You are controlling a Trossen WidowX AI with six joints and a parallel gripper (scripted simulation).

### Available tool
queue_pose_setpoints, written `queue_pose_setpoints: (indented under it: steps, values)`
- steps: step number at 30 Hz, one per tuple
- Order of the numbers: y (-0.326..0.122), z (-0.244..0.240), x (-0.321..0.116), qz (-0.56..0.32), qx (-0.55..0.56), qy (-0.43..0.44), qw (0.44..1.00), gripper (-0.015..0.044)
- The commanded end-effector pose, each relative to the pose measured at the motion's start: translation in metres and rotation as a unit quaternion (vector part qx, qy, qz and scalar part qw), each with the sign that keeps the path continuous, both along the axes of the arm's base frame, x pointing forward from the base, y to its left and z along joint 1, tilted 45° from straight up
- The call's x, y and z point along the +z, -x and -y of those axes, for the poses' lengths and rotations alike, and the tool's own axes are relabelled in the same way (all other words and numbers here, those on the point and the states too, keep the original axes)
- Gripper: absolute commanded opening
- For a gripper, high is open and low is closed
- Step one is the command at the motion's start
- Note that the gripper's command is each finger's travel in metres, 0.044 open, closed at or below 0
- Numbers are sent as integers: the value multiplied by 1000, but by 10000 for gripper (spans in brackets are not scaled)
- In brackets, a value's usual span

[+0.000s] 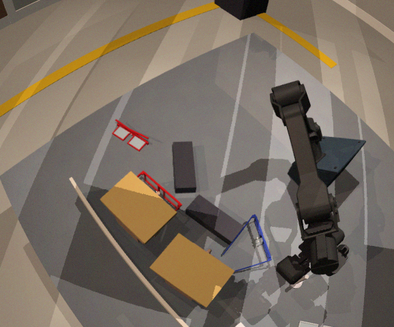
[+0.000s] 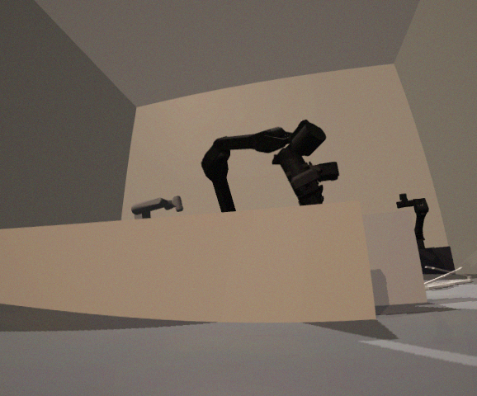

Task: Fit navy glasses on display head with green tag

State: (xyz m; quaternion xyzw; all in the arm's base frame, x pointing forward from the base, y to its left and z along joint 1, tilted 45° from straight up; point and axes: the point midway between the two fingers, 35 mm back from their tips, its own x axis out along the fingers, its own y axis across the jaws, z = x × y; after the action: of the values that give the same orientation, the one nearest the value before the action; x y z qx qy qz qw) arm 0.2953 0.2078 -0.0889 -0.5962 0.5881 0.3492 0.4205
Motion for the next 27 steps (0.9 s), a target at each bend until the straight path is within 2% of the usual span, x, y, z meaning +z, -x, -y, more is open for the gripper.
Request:
queue_pose_setpoints:
  steps: [1,8,15,18,27]
  values:
    - [-5,44,6,16,-46,60,997,200]
    - [-9,120,24,72,-140,167,973,200]
    - [-6,123,26,74,-143,171,972,200]
    - [-6,123,26,74,-143,171,972,121]
    - [-6,124,25,74,-143,170,972,120]
